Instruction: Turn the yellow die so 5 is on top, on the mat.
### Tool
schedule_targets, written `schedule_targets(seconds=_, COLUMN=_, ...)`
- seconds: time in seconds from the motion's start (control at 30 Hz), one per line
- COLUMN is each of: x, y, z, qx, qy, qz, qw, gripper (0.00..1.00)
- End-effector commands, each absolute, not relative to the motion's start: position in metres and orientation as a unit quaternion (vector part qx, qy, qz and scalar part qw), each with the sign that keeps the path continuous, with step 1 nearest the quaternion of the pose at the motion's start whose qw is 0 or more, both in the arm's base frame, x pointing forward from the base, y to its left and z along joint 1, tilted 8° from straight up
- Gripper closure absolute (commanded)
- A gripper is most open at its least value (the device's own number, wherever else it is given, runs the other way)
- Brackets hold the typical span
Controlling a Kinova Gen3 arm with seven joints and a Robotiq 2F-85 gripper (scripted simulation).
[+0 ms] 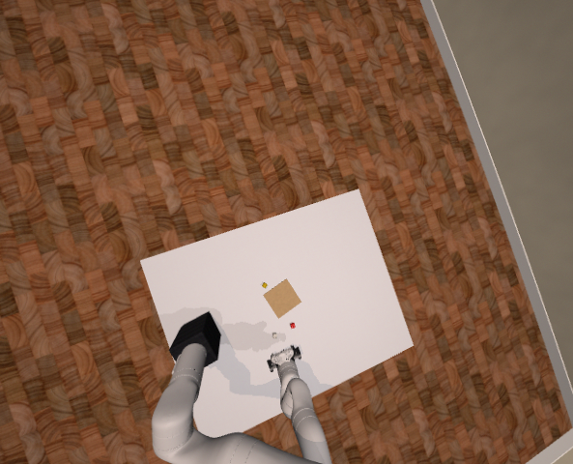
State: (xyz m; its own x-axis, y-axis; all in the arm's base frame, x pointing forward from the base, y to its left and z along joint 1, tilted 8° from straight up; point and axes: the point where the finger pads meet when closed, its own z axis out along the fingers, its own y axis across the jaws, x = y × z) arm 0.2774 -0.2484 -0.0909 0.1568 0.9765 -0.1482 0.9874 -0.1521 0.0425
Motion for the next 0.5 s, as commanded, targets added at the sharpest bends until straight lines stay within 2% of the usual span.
schedule_targets(seconds=0.0, x=0.2667, y=-0.2494, z=-0.1097, qx=0.762, qy=0.644, qz=-0.047, qw=0.052, gripper=0.00)
schedule_targets(seconds=0.47, x=0.2666, y=-0.2500, z=-0.1138, qx=0.762, qy=0.644, qz=-0.047, qw=0.052, gripper=0.00)
